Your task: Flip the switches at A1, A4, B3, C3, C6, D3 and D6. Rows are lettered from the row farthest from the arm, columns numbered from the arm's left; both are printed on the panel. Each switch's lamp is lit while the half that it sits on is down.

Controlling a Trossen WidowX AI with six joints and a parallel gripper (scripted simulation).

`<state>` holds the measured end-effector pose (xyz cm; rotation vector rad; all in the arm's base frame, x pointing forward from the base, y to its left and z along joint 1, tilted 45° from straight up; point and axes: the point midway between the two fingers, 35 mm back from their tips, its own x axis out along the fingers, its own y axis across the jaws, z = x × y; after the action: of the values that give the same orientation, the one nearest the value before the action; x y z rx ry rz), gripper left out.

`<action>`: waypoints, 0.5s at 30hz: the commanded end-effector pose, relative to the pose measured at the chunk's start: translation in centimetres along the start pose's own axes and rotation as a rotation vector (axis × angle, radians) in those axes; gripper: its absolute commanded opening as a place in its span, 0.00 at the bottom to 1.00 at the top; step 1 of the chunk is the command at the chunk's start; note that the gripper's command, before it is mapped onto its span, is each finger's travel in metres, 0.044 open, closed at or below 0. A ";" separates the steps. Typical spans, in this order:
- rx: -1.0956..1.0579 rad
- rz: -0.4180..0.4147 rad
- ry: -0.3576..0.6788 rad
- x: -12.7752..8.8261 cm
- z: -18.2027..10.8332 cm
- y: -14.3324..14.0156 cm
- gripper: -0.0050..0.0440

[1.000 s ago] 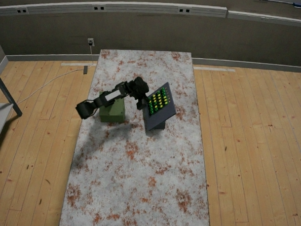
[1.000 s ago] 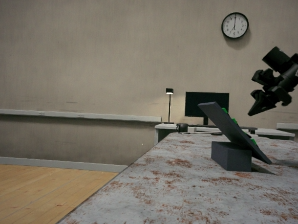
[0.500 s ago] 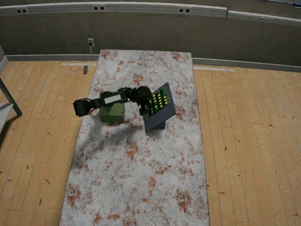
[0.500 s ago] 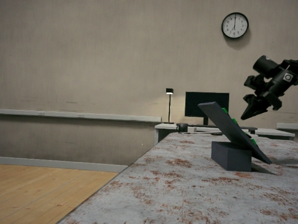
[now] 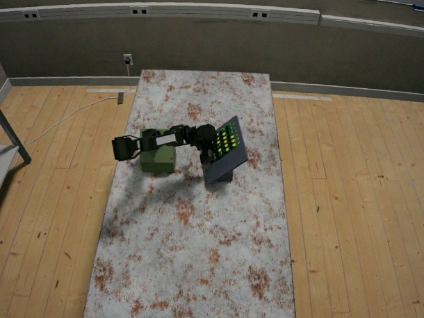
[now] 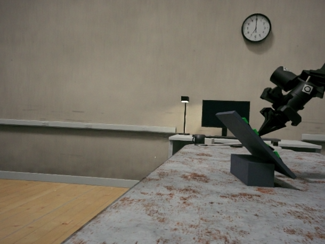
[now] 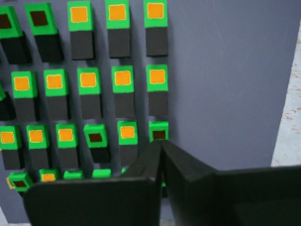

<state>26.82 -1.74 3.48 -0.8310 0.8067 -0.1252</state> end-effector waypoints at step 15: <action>0.007 -0.006 -0.017 1.6 0.7 -0.3 0.00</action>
<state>27.93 -2.25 2.71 -0.8299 0.8049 -0.1255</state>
